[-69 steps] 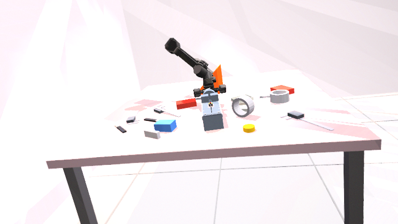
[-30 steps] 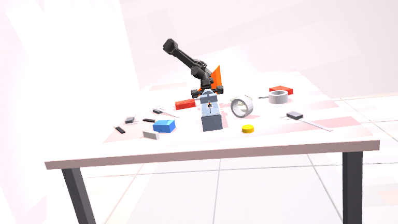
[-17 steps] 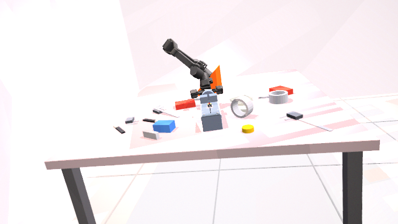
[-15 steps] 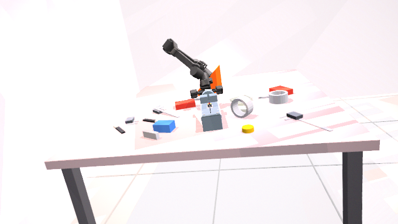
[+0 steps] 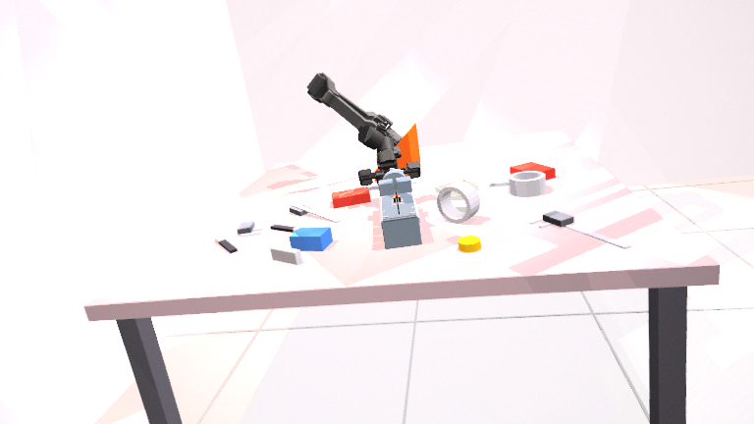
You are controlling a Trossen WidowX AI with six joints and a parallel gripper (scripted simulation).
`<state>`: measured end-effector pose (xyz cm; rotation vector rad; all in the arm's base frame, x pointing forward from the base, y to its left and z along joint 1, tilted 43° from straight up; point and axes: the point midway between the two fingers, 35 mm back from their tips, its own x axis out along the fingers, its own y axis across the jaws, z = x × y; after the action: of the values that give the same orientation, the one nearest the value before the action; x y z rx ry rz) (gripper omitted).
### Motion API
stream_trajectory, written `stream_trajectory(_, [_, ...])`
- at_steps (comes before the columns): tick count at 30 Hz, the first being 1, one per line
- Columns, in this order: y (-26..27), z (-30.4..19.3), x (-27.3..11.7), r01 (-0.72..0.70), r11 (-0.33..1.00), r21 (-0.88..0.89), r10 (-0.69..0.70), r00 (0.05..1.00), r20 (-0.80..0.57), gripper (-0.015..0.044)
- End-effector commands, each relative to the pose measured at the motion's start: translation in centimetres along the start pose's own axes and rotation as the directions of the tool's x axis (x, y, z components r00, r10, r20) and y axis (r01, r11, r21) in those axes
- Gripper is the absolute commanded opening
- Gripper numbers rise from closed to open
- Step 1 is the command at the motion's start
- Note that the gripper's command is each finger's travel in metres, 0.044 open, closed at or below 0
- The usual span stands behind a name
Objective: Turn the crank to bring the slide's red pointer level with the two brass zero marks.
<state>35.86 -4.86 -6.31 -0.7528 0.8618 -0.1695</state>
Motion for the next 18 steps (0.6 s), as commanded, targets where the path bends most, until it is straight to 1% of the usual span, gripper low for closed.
stream_trajectory(1, [-0.87, 0.21, -0.25, 0.022, 1.0, 0.01, -0.022, 1.0, 0.002, 0.0])
stream_trajectory(18, [-1.72, 0.86, -1.0, 0.022, 1.0, 0.011, -0.022, 1.0, 0.002, 0.0])
